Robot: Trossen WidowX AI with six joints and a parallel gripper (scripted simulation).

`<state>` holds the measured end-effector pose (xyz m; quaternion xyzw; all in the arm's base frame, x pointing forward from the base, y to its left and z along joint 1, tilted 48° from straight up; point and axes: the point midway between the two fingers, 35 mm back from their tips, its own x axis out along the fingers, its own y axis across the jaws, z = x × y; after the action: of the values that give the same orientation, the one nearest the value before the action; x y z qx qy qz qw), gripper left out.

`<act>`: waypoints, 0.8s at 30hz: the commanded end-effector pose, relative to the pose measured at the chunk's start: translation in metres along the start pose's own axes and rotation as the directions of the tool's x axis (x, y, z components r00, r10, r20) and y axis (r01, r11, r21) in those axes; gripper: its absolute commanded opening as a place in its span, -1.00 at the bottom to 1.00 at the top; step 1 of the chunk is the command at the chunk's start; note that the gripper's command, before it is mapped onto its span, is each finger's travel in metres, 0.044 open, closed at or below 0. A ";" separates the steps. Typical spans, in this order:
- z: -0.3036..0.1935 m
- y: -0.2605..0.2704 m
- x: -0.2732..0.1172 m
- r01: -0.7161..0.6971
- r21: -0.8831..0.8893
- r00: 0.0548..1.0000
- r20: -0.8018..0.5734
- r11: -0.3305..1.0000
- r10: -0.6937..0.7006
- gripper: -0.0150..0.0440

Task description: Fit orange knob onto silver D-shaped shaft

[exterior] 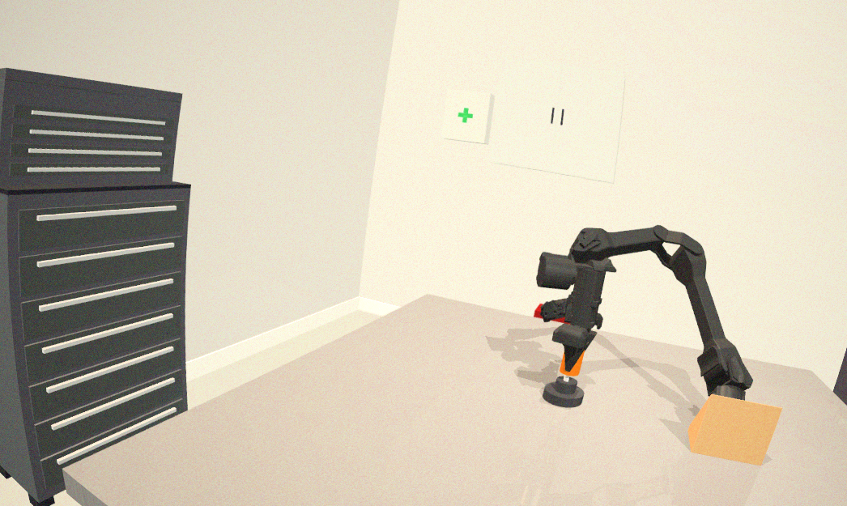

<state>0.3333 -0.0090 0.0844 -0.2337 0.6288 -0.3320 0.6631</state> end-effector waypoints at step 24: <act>0.001 0.000 -0.001 0.005 -0.212 1.000 0.002 0.977 -0.005 -0.49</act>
<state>0.3347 -0.0077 0.0861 -0.3009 0.6594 -0.2664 0.6354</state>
